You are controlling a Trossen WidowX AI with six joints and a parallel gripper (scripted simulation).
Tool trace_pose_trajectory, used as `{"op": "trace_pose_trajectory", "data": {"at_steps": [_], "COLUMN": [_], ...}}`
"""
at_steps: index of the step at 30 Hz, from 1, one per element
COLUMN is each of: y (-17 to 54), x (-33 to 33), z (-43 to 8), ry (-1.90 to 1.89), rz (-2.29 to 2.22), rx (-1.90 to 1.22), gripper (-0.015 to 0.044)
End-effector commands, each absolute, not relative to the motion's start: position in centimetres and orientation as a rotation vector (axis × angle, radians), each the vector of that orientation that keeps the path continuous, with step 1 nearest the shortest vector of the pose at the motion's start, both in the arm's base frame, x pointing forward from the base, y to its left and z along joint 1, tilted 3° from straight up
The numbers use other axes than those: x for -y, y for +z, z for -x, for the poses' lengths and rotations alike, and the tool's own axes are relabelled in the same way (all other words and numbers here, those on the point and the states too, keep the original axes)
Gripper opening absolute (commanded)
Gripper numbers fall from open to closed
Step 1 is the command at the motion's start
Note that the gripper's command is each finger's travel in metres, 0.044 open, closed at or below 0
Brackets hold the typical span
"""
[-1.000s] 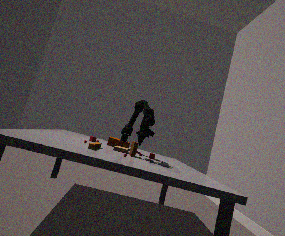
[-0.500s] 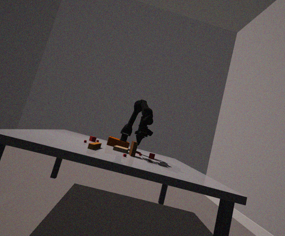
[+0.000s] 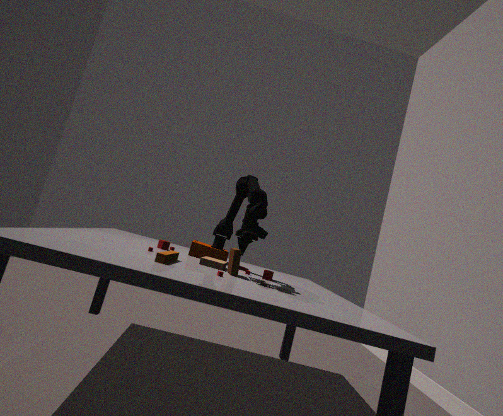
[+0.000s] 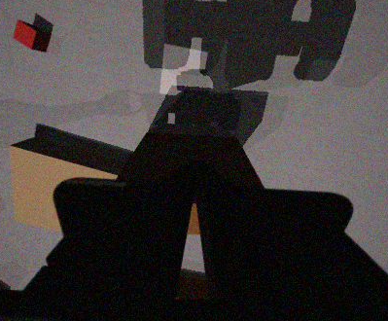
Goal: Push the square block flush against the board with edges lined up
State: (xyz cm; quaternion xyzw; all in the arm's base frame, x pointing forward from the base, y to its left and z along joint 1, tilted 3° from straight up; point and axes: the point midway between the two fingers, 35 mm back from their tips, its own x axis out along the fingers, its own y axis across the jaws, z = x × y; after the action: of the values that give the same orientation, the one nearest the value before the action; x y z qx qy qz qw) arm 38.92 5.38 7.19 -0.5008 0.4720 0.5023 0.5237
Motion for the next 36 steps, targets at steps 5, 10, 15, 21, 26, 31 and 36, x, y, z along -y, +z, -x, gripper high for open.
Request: {"op": "trace_pose_trajectory", "data": {"at_steps": [5,10,15,21,26,31,36], "y": [7.1,7.1,7.0,7.0,7.0,7.0,7.0], "x": [-4.7,-4.4,-4.0,-3.6,-3.2,-2.9,-3.1], "z": [-38.9,-38.9,-38.9,-38.9,-38.9,-38.8,-38.9], "ry": [1.205,1.205,1.205,1.205,1.205,1.205,1.205], "rz": [1.203,1.203,1.203,1.204,1.204,1.204,1.204], "rx": [-1.131,-1.131,-1.132,-1.132,-1.132,-1.132,-1.132], "gripper": [0.0000,0.0000,0.0000,0.0000,0.0000,0.0000,0.0000]}}
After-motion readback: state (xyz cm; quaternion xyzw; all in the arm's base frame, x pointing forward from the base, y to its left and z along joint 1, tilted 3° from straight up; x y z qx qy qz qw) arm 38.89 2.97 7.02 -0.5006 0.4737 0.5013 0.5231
